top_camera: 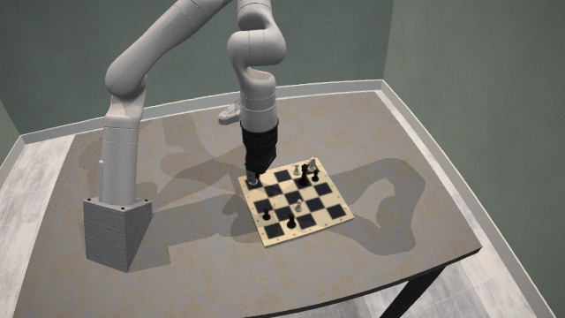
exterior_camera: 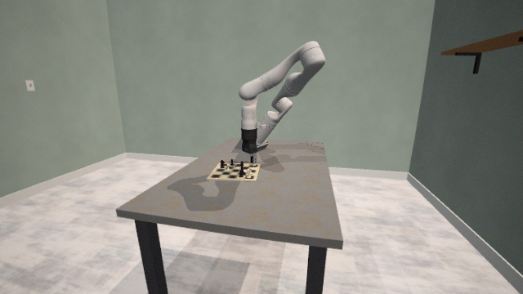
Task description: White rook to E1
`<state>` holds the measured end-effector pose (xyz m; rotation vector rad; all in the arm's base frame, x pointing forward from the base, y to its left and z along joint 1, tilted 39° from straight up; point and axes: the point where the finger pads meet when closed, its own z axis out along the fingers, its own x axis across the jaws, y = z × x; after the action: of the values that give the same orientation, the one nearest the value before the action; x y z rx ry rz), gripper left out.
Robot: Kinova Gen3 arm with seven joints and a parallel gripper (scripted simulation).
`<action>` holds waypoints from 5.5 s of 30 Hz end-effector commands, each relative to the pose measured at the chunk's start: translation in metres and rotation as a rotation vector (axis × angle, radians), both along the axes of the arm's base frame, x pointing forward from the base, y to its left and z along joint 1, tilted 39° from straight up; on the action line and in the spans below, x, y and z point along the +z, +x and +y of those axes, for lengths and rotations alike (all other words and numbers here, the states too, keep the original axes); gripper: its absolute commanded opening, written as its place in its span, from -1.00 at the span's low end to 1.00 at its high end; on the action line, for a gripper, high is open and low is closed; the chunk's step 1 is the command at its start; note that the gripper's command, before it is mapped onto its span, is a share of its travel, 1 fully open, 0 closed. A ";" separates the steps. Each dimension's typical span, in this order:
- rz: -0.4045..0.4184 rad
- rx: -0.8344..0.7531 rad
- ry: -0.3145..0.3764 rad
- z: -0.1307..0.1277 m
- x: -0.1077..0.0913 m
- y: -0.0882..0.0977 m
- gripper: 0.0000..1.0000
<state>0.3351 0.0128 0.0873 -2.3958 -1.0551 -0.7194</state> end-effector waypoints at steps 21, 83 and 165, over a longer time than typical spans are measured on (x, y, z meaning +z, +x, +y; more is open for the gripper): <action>0.005 -0.006 -0.004 -0.002 -0.003 0.000 -1.00; 0.007 -0.006 -0.005 -0.004 -0.003 0.002 -1.00; 0.005 -0.012 -0.004 -0.003 -0.004 0.003 0.45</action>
<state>0.3362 0.0115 0.0850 -2.3984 -1.0519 -0.7139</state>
